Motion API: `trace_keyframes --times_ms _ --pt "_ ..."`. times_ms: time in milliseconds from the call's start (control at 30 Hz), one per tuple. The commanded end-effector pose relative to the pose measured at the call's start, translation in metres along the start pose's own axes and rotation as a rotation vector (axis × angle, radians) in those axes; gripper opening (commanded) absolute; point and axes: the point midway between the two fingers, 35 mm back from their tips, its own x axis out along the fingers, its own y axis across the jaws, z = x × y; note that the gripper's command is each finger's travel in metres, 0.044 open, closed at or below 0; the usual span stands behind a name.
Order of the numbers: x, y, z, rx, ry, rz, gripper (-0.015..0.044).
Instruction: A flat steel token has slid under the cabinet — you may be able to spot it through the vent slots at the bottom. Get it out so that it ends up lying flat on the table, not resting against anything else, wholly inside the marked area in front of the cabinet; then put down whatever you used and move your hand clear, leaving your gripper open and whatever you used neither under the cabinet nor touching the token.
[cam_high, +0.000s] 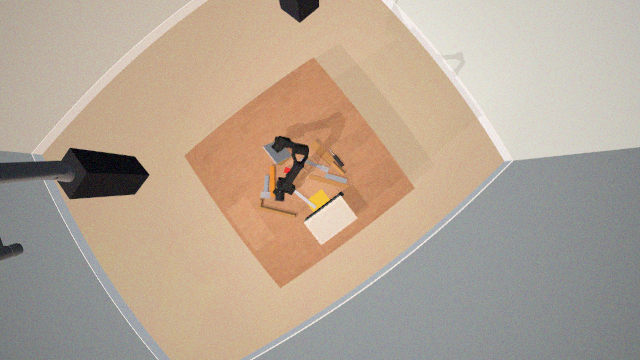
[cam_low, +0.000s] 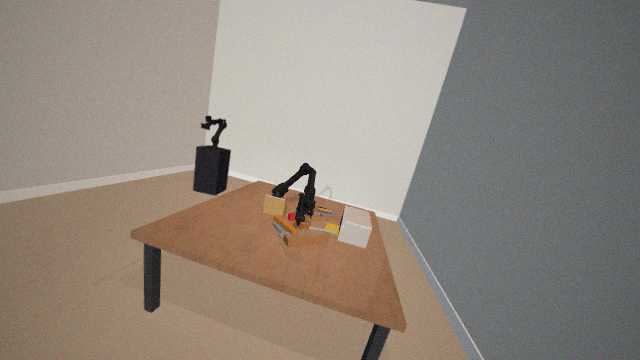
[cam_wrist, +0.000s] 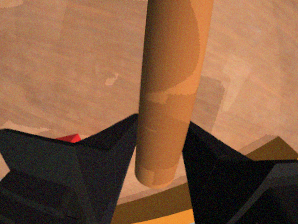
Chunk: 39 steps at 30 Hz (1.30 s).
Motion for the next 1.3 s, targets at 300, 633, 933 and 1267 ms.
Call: trace_keyframes --times_ms 300,633,933,1267 --pt "0.0 -0.001 0.023 -0.003 -0.002 -0.002 0.0" --pt "0.0 -0.001 0.038 -0.003 -0.002 -0.002 0.0" --pt "0.0 -0.001 0.051 -0.004 -0.003 -0.002 0.0" --pt "0.0 -0.002 0.064 -0.004 -0.003 -0.001 0.0"
